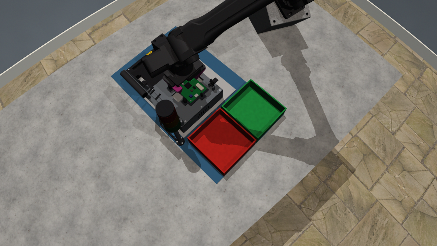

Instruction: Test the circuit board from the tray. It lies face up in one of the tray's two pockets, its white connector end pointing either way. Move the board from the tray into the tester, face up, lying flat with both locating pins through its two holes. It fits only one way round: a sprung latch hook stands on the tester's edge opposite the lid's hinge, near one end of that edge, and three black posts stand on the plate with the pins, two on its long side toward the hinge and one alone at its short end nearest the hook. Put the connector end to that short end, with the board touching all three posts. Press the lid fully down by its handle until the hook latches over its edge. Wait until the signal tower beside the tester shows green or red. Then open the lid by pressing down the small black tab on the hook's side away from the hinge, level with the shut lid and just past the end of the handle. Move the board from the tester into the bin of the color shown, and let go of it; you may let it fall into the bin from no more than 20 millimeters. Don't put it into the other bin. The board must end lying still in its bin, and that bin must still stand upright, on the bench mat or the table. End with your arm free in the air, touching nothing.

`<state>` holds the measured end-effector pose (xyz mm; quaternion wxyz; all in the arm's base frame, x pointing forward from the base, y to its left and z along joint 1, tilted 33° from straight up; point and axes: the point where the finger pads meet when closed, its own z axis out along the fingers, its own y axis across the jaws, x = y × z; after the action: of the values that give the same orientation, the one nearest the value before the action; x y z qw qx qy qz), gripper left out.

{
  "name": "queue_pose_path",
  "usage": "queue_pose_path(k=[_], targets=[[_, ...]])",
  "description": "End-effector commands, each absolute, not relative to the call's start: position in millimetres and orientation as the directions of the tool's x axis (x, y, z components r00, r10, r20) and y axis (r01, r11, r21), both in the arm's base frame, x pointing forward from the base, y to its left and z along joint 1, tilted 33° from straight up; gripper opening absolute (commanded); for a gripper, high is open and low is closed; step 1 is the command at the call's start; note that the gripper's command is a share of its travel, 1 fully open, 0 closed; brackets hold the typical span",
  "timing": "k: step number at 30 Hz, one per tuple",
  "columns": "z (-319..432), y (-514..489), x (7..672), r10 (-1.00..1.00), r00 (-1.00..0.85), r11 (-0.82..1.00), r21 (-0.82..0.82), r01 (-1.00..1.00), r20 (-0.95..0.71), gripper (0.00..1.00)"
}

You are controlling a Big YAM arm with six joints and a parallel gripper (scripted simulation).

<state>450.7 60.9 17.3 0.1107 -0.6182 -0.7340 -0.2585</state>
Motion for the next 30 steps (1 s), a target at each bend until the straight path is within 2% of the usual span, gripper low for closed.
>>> queue_pose_path(k=[1,30], targets=[[26.5,59.9,465.4,0.854,-0.221,0.098,0.272,0.957,0.471,0.72],[21.2,61.9,462.1,0.854,-0.217,0.096,0.267,0.959,0.473,0.72]])
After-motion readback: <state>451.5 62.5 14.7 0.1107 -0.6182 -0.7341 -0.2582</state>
